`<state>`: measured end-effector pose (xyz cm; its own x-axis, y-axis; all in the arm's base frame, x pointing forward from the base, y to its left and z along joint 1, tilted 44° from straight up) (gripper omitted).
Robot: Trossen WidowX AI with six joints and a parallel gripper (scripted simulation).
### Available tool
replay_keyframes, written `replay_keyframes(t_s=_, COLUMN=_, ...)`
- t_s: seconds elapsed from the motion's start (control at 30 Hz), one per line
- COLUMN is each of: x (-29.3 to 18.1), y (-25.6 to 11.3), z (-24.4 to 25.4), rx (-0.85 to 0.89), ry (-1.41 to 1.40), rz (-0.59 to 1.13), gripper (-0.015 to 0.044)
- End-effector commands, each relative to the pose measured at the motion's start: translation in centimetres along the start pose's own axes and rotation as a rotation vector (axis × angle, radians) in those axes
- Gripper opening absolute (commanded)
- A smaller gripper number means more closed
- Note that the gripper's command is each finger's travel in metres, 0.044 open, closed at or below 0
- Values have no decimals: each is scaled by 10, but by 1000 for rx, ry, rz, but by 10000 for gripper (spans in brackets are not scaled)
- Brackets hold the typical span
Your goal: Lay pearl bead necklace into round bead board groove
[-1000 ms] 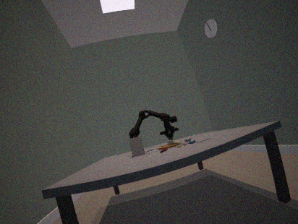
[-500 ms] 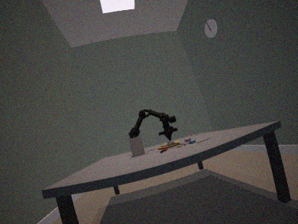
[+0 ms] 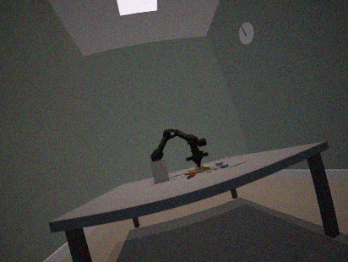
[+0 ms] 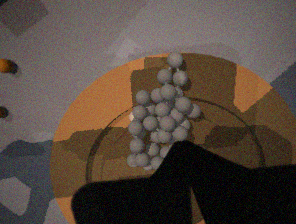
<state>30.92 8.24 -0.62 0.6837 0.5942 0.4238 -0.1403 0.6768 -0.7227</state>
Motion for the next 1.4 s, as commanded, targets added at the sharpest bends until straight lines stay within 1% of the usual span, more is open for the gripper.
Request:
replay_keyframes(t_s=0.0, x=-3, y=6, z=0, rx=9, ry=15, rz=3, gripper=0)
replay_keyframes(t_s=0.1, x=-3, y=6, z=0, rx=9, ry=15, rz=3, gripper=0)
replay_keyframes(t_s=0.53, x=-1, y=2, z=0, rx=1, ry=3, rz=0, gripper=341)
replay_keyframes(t_s=0.67, x=-2, y=-9, z=-1, rx=3, ry=8, rz=2, gripper=440)
replay_keyframes(t_s=0.83, x=-3, y=-22, z=-1, rx=8, ry=14, rz=3, gripper=440)
replay_keyframes(t_s=0.87, x=-5, y=-14, z=-1, rx=16, ry=26, rz=7, gripper=440)
replay_keyframes(t_s=1.0, x=-5, y=-22, z=0, rx=8, ry=15, rz=4, gripper=440)
replay_keyframes(t_s=1.37, x=-5, y=-23, z=0, rx=8, ry=15, rz=3, gripper=440)
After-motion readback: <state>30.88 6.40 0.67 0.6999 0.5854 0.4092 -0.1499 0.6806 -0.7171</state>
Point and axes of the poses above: the point midway between the two fingers, 35 mm back from their tips, its own y axis out along the fingers, its own z axis across the jaws, x = y × z, the point moved 5 cm from there along -y, back along the fingers, and after that the axes turned 1 degree about y, right-handed, at the moved point
